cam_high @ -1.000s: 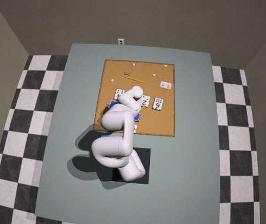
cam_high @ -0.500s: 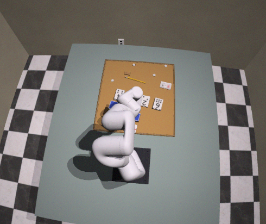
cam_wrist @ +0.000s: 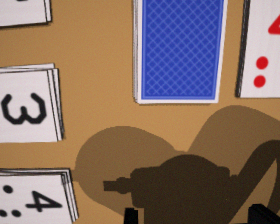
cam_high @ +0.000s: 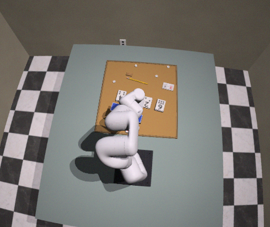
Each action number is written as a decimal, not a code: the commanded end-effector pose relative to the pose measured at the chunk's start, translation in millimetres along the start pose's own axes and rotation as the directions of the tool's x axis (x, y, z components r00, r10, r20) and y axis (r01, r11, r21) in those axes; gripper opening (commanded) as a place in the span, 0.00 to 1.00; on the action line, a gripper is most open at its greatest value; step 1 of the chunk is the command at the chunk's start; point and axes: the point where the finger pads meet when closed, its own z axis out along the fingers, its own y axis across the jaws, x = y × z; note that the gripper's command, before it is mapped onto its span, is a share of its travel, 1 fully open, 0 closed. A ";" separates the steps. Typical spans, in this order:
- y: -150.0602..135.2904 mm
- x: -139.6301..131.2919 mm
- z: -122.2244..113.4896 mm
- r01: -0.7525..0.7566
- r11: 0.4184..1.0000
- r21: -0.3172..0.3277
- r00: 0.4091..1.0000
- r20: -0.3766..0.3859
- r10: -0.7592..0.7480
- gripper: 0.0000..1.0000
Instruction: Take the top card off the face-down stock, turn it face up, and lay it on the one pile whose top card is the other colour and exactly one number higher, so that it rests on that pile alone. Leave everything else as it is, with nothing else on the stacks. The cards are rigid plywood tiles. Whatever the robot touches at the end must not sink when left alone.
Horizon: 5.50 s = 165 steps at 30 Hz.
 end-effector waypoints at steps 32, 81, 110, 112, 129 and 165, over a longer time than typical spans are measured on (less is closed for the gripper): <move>-1.2 -5.3 0.0 0.002 1.000 0.009 0.957 -0.289 0.001 0.74; -1.0 -17.3 13.4 0.020 0.999 0.025 0.159 -0.987 0.022 0.74; -0.9 -17.3 19.1 0.028 0.999 0.025 -0.169 -0.985 0.030 0.74; -0.9 -17.2 19.1 0.028 0.999 0.025 -0.172 -0.985 0.030 0.74; -0.9 -17.2 19.2 0.028 0.999 0.025 -0.173 -0.985 0.030 0.74; 0.5 -6.9 35.5 0.028 0.999 0.025 -0.173 -0.985 0.030 0.74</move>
